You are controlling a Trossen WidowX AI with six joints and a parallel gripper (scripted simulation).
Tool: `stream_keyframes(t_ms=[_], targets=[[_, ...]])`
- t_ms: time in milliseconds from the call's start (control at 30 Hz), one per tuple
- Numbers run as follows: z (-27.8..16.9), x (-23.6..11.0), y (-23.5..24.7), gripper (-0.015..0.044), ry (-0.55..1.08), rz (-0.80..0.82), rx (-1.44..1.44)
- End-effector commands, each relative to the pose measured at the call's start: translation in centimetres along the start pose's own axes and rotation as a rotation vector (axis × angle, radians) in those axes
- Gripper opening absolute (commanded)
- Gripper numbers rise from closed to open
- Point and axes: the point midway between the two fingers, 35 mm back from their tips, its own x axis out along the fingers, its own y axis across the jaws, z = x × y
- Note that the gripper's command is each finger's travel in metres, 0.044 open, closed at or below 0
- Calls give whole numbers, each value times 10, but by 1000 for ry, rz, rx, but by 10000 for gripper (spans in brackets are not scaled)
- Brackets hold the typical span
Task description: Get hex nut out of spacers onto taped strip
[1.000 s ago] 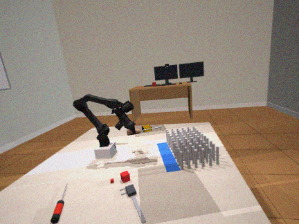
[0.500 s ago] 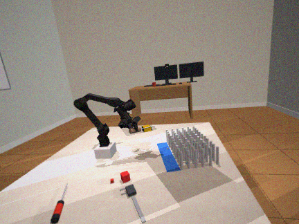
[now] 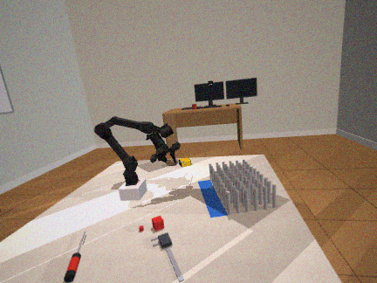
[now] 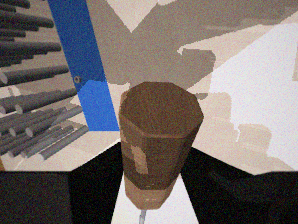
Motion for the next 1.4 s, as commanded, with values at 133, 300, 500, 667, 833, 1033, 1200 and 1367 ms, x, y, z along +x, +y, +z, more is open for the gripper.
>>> stream_keyframes(t_ms=[133, 300, 500, 667, 833, 1033, 1200, 1367], targets=[[-14, -2, 8, 0, 2, 8, -296], [-23, -2, 9, 0, 5, 7, -468], [-33, -1, 11, 0, 8, 8, -675], [-42, -1, 12, 0, 10, 6, -848], [-51, -1, 12, 0, 13, 6, -1021], [-62, 0, 12, 0, 16, 6, -1229], [-71, 0, 12, 0, 19, 7, -1403], [-81, 0, 12, 0, 21, 9, -1576]])
